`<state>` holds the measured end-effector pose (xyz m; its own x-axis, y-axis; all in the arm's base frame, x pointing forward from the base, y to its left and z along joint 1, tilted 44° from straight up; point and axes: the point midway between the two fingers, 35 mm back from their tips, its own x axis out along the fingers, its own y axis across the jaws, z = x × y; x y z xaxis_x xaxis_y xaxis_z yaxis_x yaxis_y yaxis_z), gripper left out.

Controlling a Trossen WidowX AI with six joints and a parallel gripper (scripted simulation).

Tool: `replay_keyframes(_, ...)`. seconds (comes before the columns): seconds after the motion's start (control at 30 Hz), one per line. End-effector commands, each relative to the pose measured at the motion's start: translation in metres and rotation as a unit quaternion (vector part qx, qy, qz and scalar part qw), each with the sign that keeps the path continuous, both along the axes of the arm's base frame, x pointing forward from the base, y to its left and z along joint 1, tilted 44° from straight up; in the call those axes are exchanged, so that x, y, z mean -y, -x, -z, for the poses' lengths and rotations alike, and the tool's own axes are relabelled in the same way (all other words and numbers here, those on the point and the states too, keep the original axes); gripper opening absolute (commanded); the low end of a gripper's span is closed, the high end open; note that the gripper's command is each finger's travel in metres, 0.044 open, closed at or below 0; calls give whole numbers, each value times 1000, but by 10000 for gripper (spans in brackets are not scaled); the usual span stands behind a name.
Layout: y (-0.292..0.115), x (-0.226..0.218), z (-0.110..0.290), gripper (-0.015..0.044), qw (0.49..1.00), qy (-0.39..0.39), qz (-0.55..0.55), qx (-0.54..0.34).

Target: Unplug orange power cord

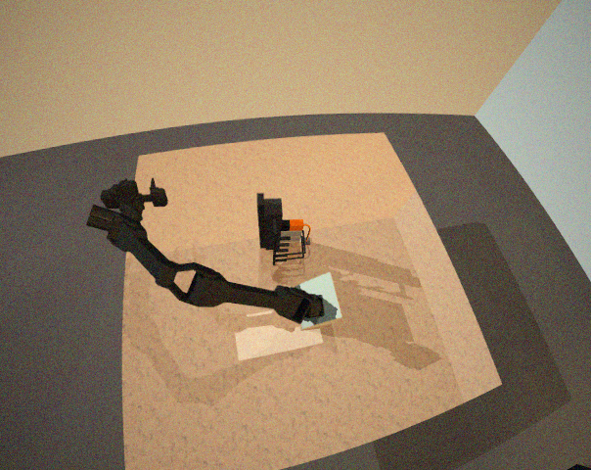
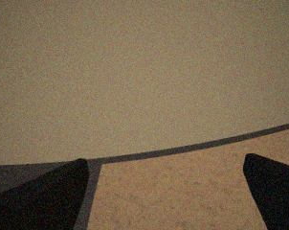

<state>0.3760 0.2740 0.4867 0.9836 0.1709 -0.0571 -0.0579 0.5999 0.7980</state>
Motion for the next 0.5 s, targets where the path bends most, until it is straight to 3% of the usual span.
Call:
replay_keyframes(0.0, -1, 0, 1, 374, 1000, 2, 0, -1)
replay_keyframes(0.13, -22, 11, 28, 269, 999, 37, 4, -32)
replay_keyframes(0.27, -58, 39, 84, 164, 990, 94, 10, -101)
replay_keyframes(0.47, -93, 95, 170, 160, 965, 134, 11, -223)
